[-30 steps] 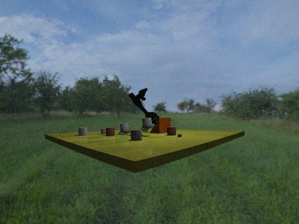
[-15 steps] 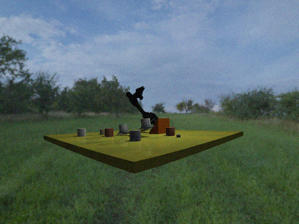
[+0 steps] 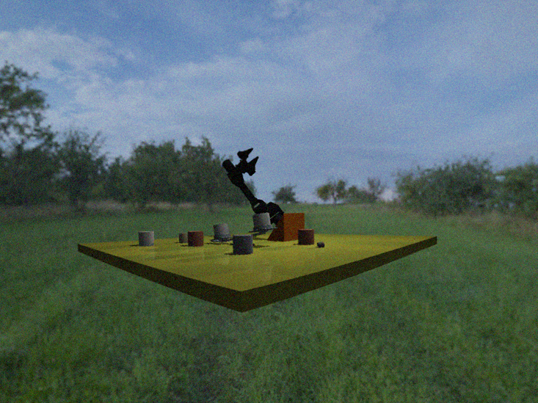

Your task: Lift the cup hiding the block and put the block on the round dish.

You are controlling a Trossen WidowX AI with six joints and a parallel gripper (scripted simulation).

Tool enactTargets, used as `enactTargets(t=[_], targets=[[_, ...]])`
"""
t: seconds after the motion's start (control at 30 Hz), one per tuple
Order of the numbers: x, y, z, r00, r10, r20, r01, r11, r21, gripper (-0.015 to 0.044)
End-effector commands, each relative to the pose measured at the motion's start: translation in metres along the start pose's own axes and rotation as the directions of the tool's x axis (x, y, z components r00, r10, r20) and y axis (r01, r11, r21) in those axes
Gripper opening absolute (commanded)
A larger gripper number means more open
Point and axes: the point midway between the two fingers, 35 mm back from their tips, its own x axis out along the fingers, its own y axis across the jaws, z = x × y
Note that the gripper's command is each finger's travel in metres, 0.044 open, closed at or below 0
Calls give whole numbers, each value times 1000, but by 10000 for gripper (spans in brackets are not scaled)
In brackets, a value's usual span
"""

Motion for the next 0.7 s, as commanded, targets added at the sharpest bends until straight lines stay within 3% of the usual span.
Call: enactTargets(t=[0.0, 0.33, 0.67], targets=[[6, 11, -15, 999, 41, -17, -39, 995, 95, 440], [23, 45, -52, 984, 169, -58, -140, 932, 334, 440], [36, 81, -81, 947, 309, -88, -194, 768, 611, 440]])
